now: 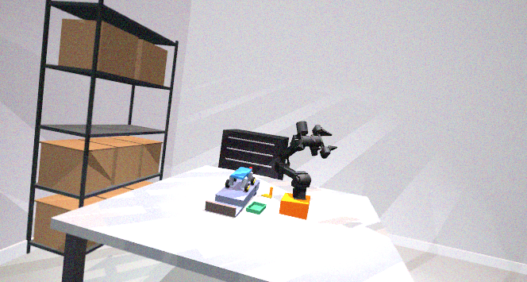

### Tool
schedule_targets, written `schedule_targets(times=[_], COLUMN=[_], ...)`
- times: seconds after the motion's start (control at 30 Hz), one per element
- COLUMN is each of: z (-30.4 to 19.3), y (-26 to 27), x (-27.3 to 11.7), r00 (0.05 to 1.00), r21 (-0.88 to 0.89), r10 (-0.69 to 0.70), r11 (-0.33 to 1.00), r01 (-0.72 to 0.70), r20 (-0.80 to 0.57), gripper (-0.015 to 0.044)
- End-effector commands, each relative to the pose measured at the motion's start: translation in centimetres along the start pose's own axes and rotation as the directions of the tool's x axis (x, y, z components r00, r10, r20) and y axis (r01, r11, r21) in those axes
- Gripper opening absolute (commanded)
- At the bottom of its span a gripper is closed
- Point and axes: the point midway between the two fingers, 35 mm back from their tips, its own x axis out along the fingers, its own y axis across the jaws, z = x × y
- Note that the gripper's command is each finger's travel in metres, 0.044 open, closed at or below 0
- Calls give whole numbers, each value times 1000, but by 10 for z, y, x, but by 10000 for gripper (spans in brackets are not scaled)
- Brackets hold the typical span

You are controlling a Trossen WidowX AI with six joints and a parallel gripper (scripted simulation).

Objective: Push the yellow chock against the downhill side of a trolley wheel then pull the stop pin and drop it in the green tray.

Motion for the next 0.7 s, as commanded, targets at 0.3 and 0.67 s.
schedule_targets(times=[0.3, 0.67], z=[-51, -104], y=[37, 82], x=[-11, -55], r00=[952, 750], r21=[135, 333], r10=[186, 430], r11=[978, 897], r01=[-157, -292], r20=[-244, -502], gripper=[190, 190])
